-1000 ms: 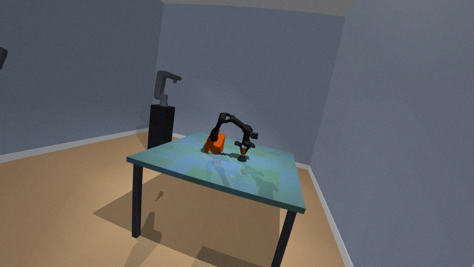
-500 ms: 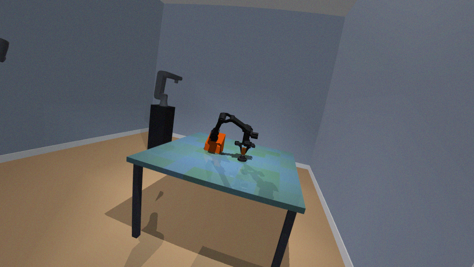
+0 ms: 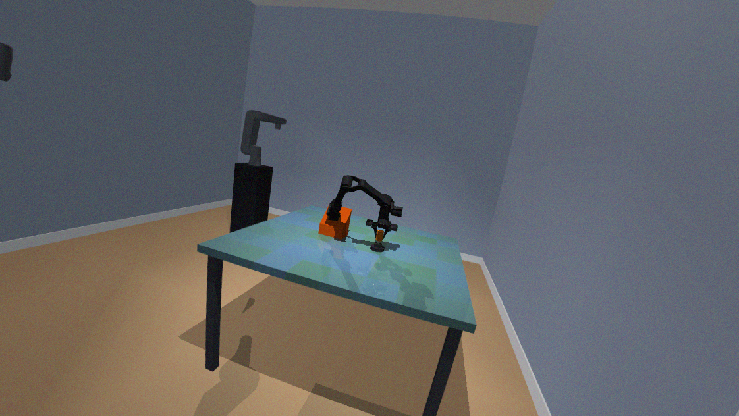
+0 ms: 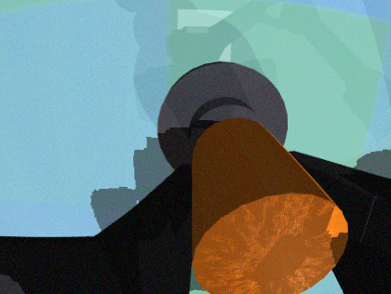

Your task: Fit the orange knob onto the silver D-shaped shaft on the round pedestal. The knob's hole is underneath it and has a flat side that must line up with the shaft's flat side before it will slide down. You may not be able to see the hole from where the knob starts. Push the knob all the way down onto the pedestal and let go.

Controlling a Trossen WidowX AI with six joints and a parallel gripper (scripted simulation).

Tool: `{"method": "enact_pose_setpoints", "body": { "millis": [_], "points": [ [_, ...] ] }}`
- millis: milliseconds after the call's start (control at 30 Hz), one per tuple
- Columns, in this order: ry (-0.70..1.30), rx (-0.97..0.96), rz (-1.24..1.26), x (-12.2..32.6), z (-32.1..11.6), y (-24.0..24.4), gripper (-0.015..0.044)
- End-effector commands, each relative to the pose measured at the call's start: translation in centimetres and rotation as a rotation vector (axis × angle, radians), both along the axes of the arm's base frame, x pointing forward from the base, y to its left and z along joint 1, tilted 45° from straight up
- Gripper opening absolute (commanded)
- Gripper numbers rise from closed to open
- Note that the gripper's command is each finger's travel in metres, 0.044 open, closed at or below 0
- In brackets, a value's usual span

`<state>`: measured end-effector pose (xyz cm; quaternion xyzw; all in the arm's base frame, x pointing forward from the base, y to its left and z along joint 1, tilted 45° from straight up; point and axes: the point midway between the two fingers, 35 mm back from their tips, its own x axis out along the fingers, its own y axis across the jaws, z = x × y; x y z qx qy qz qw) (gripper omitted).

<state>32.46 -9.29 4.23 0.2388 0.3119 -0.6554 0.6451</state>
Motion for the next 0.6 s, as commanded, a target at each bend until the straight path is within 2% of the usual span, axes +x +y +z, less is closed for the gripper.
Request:
{"method": "enact_pose_setpoints", "body": {
  "millis": [0,567],
  "points": [
    [-0.011,-0.004,-0.01,-0.01,-0.05,-0.12,0.0],
    [-0.011,-0.004,-0.01,0.06,0.08,0.04,0.0]
  ]
}}
